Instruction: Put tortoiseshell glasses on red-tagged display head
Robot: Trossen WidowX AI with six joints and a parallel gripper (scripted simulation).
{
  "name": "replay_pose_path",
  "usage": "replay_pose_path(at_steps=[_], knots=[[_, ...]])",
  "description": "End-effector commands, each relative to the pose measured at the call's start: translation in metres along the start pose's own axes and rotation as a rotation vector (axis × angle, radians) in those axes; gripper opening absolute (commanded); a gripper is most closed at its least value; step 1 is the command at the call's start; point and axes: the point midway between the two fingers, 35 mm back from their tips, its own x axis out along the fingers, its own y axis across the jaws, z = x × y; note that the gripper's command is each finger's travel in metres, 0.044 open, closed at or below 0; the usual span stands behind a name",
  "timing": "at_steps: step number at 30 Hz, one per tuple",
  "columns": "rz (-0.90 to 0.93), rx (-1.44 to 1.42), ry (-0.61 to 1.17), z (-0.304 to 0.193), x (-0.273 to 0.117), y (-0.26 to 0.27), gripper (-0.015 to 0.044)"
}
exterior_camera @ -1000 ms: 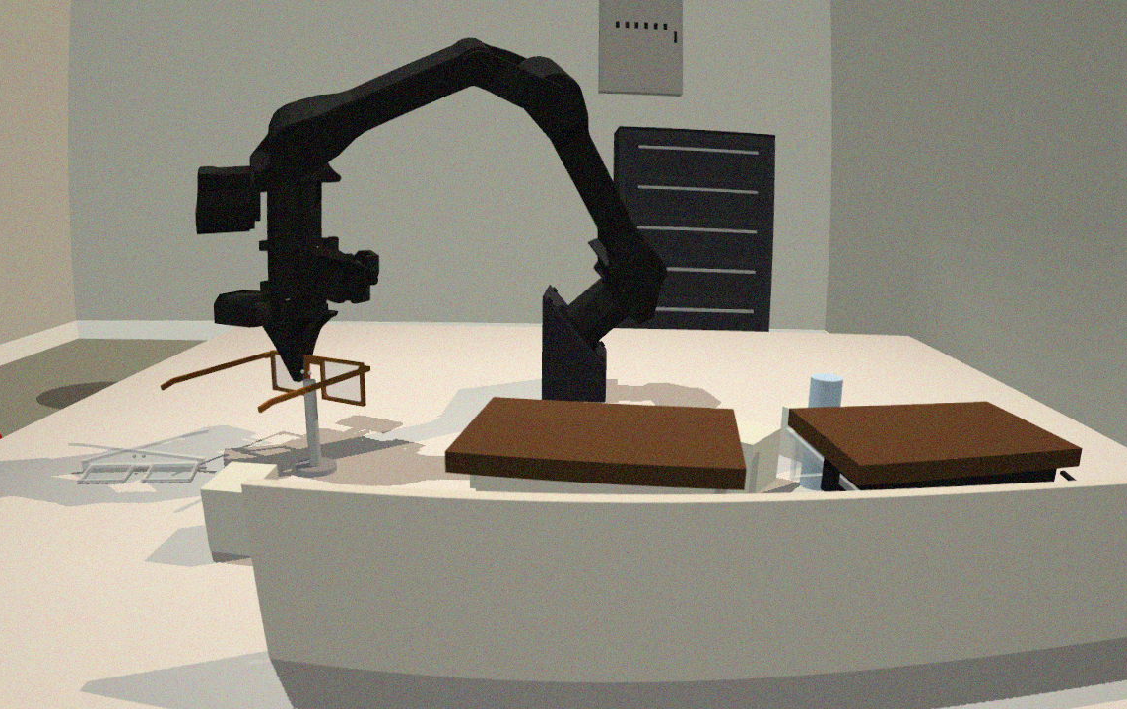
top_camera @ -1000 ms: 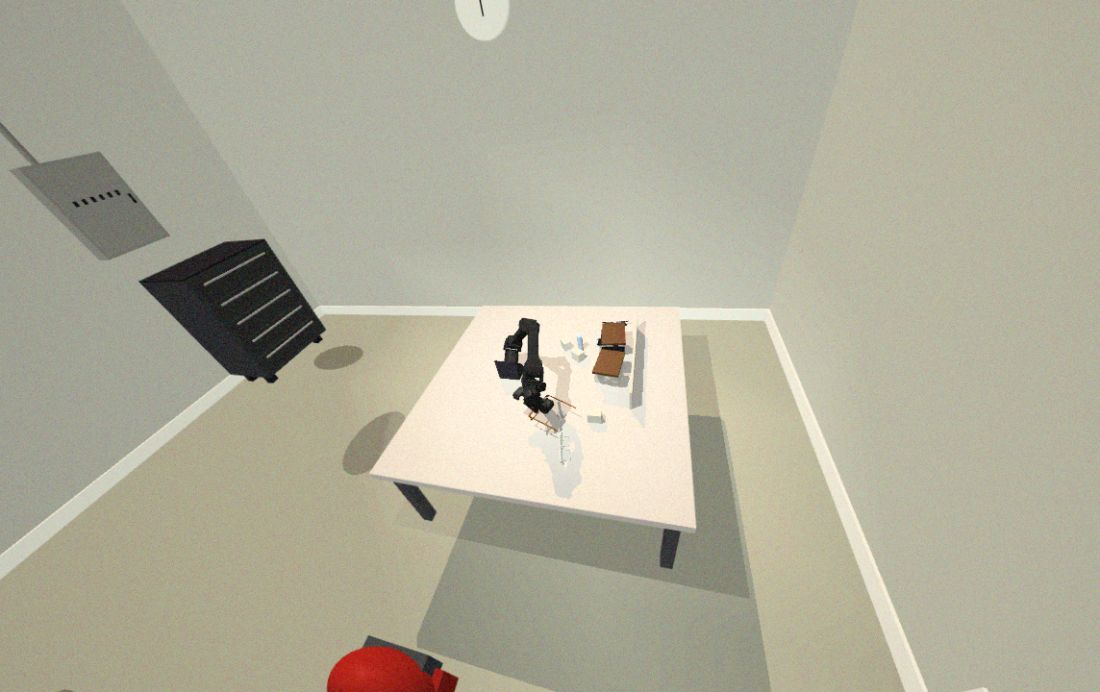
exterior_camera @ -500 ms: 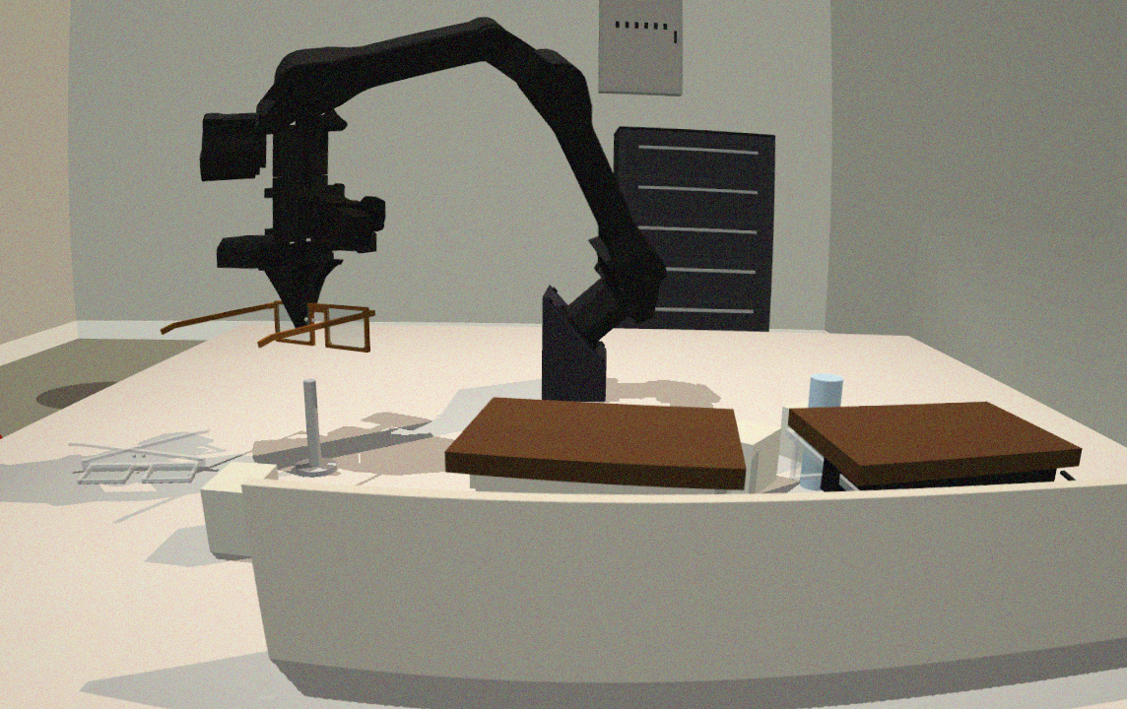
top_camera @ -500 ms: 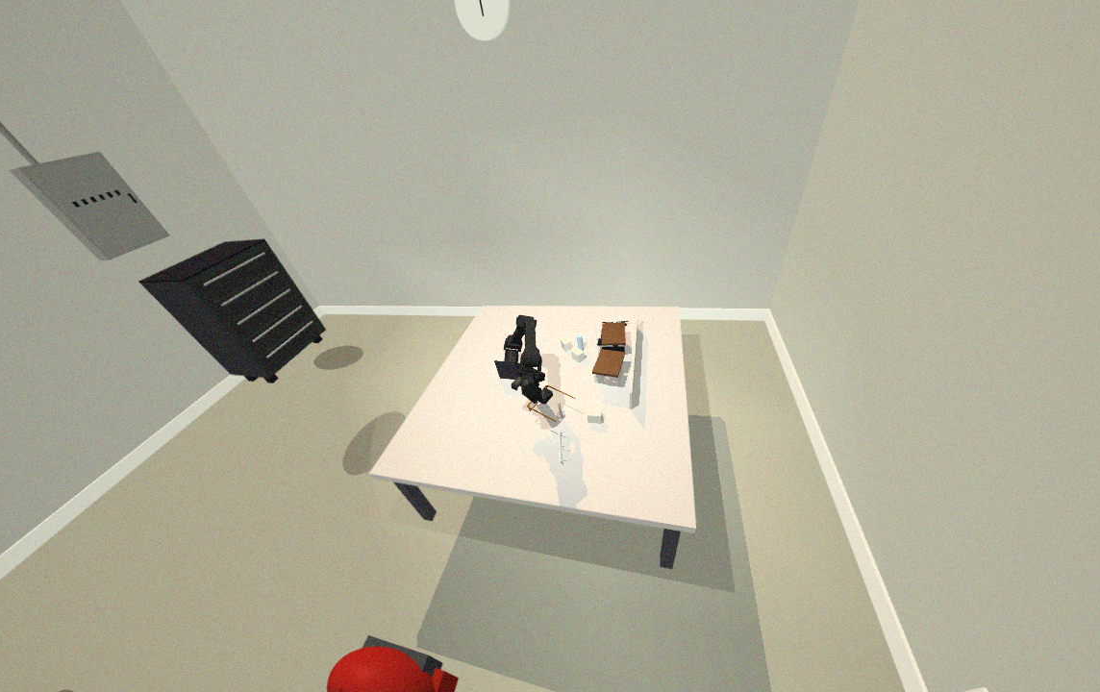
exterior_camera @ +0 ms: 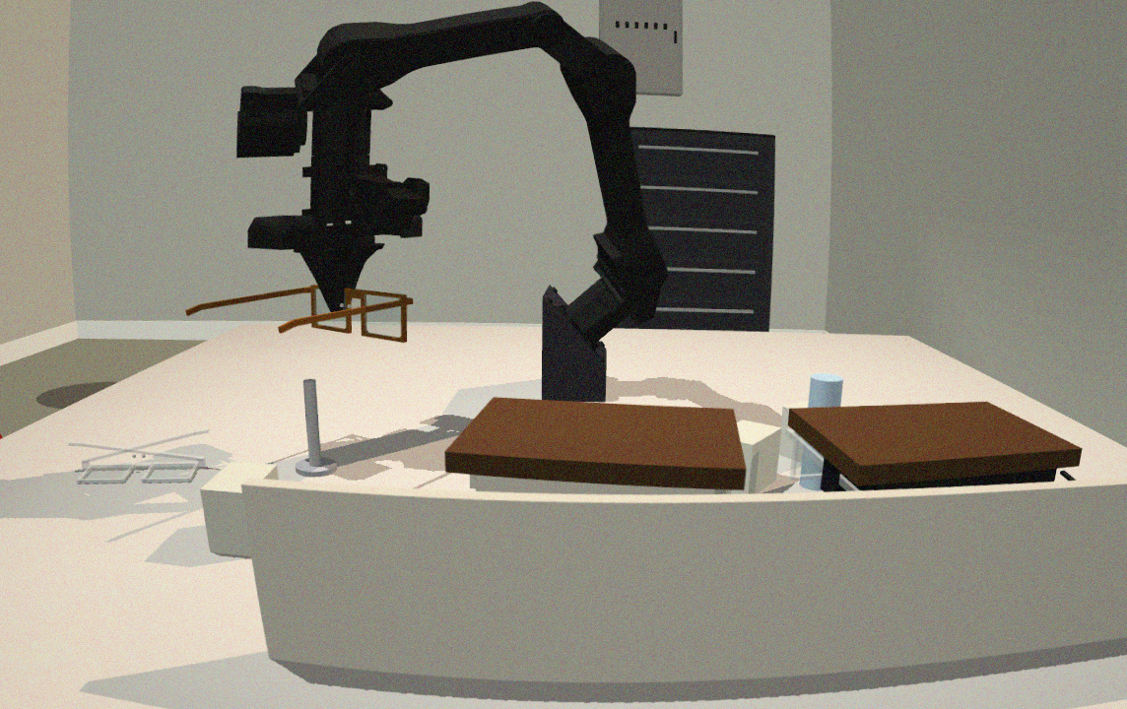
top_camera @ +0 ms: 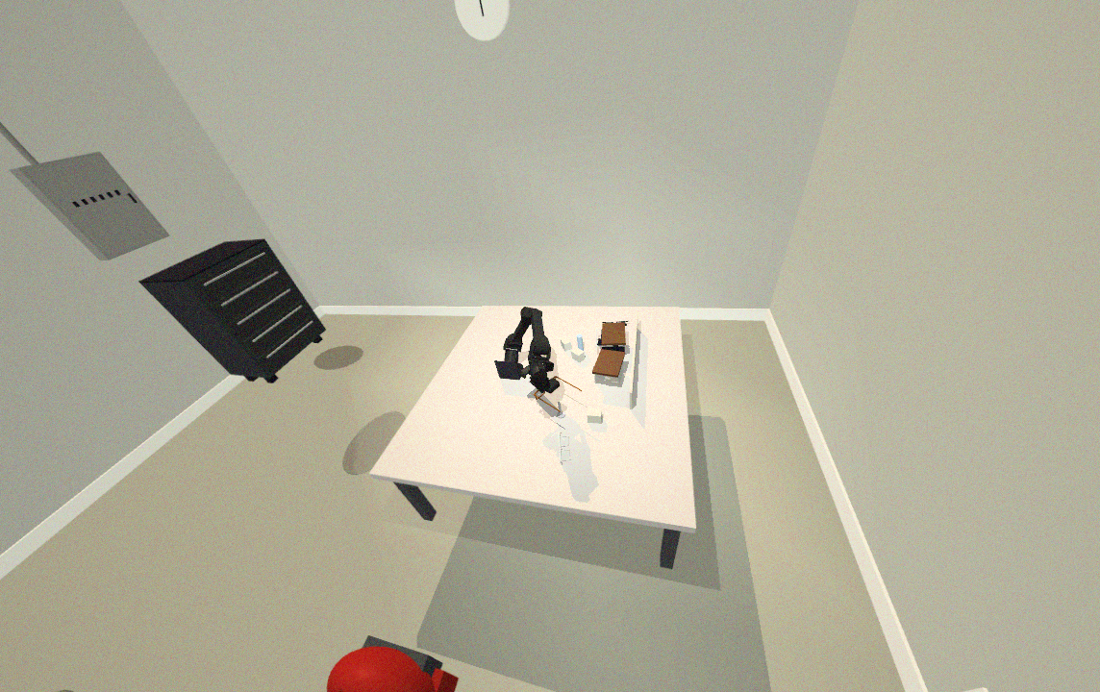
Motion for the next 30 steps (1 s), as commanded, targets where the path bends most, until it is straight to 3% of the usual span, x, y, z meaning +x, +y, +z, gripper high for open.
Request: replay_pose_path(at_steps=[1, 30], knots=[[0.000, 0.047, -0.006, 0.018, -0.001, 0.005, 0.0000], [0.014, 0.393, -0.019, 0.155, 0.008, 0.070, 0.0000]])
